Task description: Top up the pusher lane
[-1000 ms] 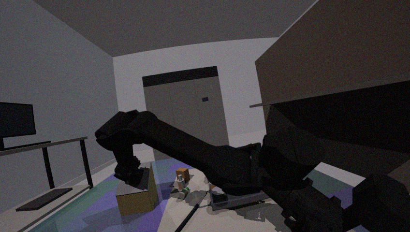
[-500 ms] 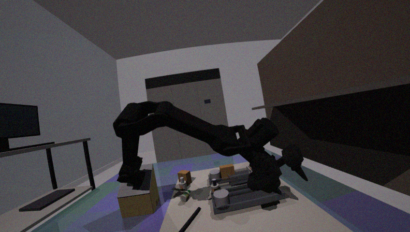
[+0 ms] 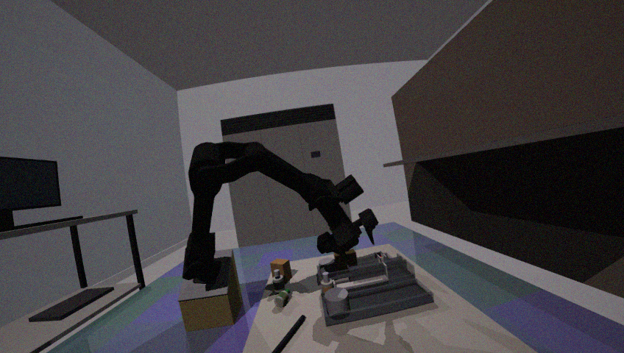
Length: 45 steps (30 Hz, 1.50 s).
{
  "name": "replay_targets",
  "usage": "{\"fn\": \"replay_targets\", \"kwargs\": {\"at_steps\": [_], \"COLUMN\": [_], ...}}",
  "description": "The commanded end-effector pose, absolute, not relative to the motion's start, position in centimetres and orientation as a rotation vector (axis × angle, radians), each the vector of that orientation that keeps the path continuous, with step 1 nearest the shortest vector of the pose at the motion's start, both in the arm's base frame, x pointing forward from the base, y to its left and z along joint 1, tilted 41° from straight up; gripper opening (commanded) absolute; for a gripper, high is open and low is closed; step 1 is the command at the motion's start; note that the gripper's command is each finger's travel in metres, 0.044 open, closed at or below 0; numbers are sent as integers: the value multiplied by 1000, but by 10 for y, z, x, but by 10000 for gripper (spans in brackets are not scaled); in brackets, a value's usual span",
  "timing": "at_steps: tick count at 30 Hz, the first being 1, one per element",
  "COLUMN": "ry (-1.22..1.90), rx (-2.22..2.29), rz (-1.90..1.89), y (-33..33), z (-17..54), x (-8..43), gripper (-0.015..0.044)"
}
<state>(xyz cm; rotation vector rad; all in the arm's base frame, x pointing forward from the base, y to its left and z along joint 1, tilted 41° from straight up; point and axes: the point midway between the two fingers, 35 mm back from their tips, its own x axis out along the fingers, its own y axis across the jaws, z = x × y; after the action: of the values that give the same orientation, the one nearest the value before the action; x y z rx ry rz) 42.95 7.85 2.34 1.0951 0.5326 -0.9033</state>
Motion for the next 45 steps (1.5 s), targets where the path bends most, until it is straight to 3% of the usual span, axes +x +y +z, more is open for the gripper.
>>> {"fn": "replay_targets", "kwargs": {"at_steps": [1,15,45], "ry": [681,892,890], "rx": [973,357,346], "rz": [-964,-1147,-1149], "y": [106,103,69], "z": [-11,-54,-90], "x": [370,171,176], "gripper": [440,440,440]}}
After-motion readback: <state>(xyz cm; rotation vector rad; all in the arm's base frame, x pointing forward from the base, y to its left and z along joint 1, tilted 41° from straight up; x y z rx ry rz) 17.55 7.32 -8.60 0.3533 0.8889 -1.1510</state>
